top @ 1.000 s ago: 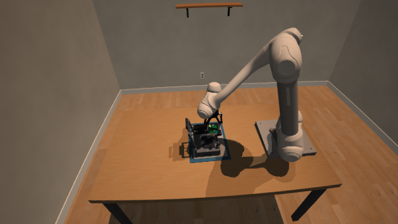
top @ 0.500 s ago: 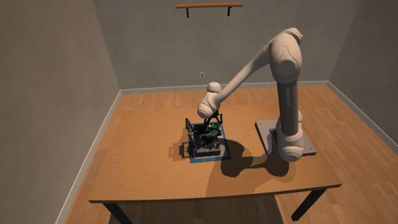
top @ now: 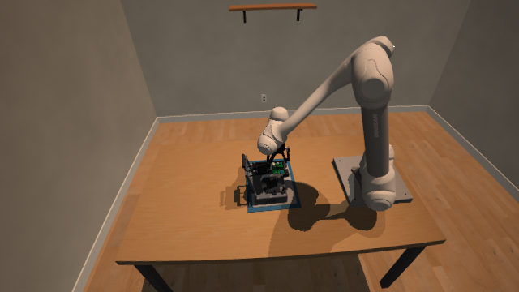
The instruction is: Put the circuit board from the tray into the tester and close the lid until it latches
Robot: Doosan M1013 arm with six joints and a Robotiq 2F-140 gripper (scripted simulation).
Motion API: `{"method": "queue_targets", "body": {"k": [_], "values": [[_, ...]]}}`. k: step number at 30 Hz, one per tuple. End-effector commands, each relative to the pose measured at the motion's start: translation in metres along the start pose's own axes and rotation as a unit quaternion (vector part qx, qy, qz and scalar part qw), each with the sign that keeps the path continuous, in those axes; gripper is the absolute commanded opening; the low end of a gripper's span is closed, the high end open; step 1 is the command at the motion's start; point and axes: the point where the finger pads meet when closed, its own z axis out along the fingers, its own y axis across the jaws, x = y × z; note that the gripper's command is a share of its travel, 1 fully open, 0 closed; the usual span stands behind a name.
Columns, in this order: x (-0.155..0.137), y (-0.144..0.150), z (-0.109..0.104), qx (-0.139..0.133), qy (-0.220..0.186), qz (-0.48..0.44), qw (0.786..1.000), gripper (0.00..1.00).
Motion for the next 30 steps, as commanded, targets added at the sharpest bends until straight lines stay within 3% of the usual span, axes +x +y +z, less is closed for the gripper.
{"method": "queue_targets", "body": {"k": [1,30], "values": [[0.0000,0.0000,-0.0001,0.000,0.000,0.000,1.000,0.54],[0.0000,0.0000,-0.0001,0.000,0.000,0.000,1.000,0.49]]}}
